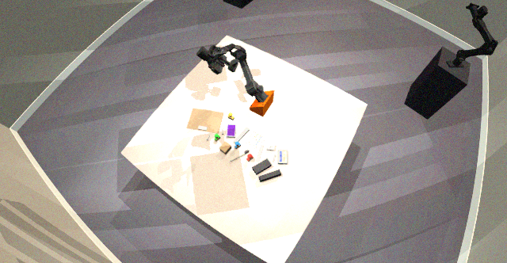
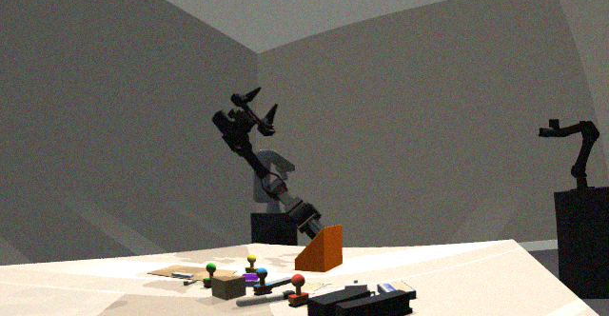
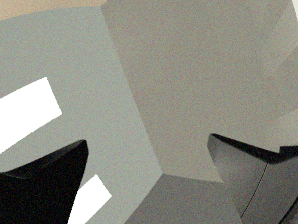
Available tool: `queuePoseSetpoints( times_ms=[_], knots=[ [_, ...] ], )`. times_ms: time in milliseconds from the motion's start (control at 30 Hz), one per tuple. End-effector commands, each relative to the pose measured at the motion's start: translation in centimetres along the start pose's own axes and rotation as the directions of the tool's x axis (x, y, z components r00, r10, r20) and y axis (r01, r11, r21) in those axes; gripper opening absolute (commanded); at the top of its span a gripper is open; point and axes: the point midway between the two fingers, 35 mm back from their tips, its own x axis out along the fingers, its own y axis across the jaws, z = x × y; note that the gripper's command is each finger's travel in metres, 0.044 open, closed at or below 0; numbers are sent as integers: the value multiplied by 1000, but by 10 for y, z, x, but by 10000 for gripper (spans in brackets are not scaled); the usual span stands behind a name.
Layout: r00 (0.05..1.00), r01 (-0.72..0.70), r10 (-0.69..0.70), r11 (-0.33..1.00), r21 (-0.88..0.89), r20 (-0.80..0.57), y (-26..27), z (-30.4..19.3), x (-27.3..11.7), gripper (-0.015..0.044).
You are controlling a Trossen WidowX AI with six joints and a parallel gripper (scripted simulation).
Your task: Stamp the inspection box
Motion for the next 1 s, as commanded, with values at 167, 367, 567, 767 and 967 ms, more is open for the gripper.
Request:
queuePoseSetpoints(
  times_ms=[167,367,567,767,967],
  knots=[
    [960,86,-76,996,-22,268,-13,78,3,242],
    [786,315,-266,949,9,559,-50,172,-15,211],
    [490,606,-505,783,139,710,-102,247,-58,211],
    [114,844,-718,435,314,687,-160,294,-119,211],
    [-274,918,-817,-66,391,507,-209,315,-187,211]
  ],
)
